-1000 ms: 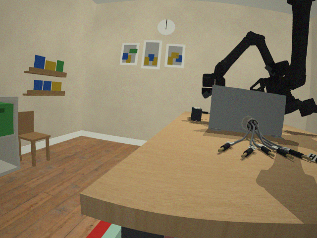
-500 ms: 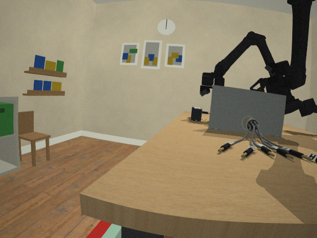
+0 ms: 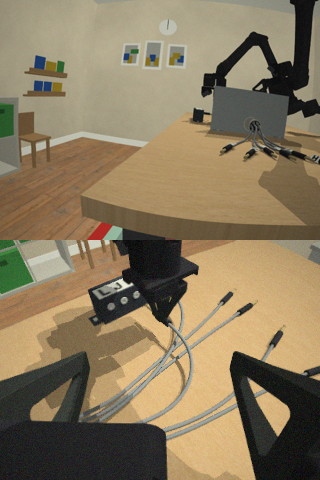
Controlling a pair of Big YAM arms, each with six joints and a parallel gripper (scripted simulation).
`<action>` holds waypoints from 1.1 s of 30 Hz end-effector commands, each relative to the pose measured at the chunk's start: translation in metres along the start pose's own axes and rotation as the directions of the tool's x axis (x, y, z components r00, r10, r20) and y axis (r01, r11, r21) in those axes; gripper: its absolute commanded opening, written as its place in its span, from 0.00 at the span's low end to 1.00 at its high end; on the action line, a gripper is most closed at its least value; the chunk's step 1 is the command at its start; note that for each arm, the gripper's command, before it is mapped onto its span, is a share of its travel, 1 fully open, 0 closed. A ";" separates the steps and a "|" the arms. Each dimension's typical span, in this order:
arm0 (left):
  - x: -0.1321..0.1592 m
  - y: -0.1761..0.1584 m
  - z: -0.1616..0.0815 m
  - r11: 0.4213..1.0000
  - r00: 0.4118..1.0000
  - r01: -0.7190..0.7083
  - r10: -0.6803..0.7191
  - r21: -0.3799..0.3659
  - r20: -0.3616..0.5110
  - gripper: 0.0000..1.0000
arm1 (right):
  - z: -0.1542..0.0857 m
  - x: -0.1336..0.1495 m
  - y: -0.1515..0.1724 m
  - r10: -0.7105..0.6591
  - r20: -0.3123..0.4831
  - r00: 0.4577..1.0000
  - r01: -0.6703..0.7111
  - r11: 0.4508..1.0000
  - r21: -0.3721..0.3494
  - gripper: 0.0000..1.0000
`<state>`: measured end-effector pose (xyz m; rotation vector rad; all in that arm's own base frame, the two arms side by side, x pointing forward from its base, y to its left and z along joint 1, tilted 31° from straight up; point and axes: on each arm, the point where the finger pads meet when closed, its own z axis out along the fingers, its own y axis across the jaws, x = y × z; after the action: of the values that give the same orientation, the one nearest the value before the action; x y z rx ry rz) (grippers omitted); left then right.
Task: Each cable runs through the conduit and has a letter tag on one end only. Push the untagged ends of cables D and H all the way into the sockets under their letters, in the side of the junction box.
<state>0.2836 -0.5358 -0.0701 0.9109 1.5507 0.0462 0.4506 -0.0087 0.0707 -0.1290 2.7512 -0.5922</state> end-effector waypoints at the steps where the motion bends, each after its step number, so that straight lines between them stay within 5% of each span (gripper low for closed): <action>1: -0.009 -0.003 0.005 1.000 1.000 0.016 -0.016 -0.005 0.016 1.00 | 0.004 -0.018 -0.012 0.006 -0.003 1.000 -0.006 1.000 0.006 0.05; 33: -0.009 -0.003 0.005 1.000 1.000 0.016 -0.016 -0.005 0.016 1.00 | -0.002 -0.038 0.002 0.000 0.018 1.000 0.000 1.000 0.000 0.05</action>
<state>0.2836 -0.5358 -0.0701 0.9109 1.5507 0.0462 0.4714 -0.0114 0.0777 -0.1177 2.7495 -0.5938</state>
